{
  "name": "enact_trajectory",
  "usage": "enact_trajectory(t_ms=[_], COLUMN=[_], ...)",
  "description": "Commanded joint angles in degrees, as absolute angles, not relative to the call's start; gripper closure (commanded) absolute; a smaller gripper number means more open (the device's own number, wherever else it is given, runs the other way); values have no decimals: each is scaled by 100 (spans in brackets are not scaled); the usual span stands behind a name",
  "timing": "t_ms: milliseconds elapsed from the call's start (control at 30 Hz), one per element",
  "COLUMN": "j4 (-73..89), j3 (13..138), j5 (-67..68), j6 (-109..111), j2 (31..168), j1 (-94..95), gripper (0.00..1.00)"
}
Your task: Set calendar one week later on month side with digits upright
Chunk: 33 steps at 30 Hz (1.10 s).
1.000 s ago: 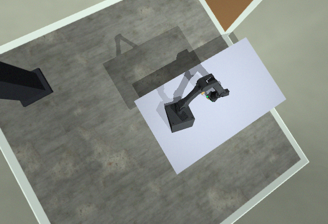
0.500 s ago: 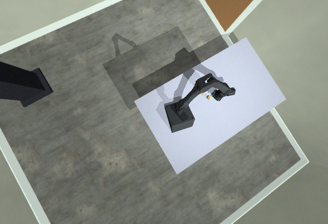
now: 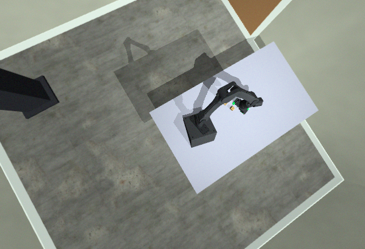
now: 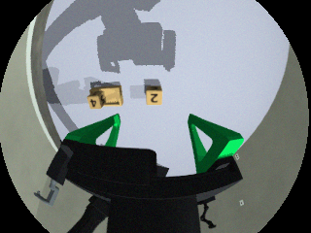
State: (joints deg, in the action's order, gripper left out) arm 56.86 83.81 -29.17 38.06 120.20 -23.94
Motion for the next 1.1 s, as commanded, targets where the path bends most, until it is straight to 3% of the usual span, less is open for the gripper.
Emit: enact_trajectory(t_ms=[0,600,1067], j4=[5822,5824,5738], j3=[8528,8529,8337], j5=[-2917,-2919,-2921], j6=[3854,3659,1223], j2=[11879,11884,11962], j1=[-2509,-2513,-2502], gripper=[0,0,0])
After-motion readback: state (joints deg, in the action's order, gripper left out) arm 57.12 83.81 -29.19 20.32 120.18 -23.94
